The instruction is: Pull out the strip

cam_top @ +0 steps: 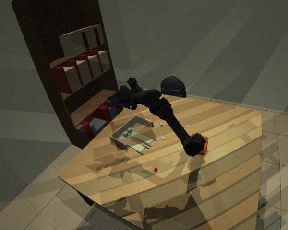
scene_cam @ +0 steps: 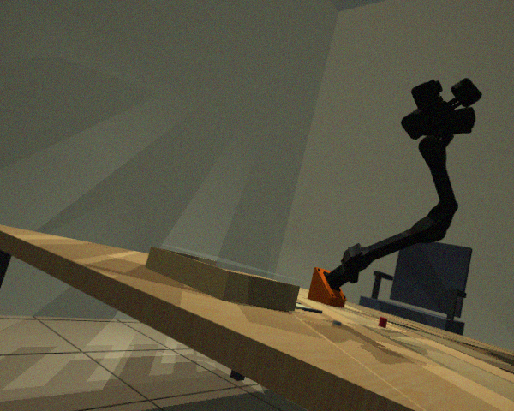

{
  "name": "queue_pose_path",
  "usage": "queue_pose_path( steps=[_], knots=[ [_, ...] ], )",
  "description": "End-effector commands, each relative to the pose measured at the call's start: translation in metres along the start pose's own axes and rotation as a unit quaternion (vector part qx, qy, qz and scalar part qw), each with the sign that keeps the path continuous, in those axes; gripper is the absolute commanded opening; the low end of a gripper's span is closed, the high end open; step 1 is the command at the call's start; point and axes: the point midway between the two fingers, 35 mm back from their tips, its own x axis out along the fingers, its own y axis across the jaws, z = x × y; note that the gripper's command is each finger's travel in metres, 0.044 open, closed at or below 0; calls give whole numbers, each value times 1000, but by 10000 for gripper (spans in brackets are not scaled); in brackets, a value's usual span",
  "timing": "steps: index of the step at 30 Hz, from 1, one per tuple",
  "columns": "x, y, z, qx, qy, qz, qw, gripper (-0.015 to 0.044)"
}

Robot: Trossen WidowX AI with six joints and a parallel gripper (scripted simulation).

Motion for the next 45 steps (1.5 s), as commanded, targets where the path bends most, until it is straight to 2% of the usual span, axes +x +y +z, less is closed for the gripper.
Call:
queue_pose_path(
  steps=[1, 9, 15, 21, 28, 40, 45],
  knots=[
    [0, -3, 1, -2, -1, -2, 1000, 400],
    [-4, -125, 43, -97, -10, -94, 991, 400],
    [-24, -233, 50, -173, 19, -172, 970, 400],
    [-58, -336, 31, -242, 79, -237, 938, 400],
    [-112, -434, -22, -307, 178, -280, 892, 400],
    [-118, -442, -28, -313, 188, -282, 887, 400],
    [-105, -451, -24, -280, 206, -303, 887, 269]
  ],
)
